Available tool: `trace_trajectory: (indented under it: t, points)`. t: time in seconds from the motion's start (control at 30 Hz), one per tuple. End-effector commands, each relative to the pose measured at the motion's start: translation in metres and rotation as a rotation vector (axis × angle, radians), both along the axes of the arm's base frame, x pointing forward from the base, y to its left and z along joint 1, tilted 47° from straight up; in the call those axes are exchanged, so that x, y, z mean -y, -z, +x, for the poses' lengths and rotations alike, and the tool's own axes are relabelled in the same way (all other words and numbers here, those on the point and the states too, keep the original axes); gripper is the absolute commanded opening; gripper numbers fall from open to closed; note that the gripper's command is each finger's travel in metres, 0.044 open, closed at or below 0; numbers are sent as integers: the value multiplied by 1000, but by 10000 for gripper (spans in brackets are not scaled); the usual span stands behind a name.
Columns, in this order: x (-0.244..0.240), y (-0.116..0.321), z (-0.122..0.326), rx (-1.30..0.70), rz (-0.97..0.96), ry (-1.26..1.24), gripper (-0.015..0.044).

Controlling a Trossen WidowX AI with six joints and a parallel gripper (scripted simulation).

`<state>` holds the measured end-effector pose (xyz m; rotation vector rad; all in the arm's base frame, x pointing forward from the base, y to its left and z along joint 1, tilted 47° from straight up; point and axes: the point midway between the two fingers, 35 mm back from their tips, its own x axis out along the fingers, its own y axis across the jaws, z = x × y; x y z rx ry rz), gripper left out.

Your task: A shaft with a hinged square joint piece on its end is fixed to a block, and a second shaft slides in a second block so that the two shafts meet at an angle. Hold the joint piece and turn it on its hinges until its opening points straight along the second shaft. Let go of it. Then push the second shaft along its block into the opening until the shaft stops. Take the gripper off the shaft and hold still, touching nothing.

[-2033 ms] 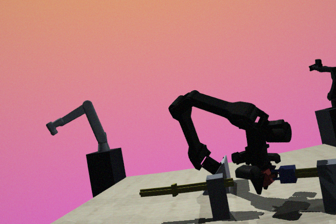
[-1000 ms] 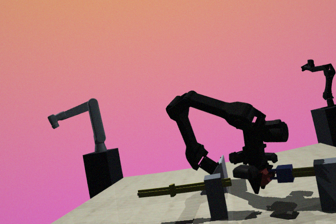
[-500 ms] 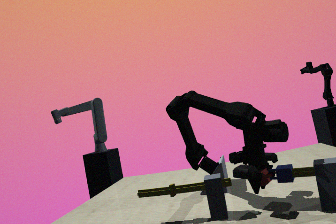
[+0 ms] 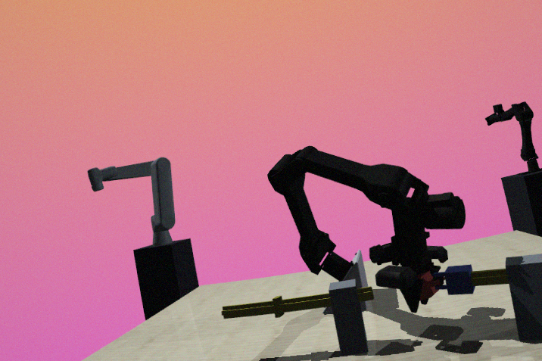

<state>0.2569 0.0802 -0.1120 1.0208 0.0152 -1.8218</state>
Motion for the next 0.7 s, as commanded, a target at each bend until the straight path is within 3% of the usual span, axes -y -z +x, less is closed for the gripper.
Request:
trace_trajectory:
  t: [0.0, 0.27, 0.43, 0.53, 0.67]
  points:
    - [0, 0, 0, 0, 0, 0, 0]
    - [0, 0, 0, 0, 0, 0, 0]
    - [0, 0, 0, 0, 0, 0, 131]
    - [0, 0, 0, 0, 0, 0, 147]
    - [0, 0, 0, 0, 0, 0, 252]
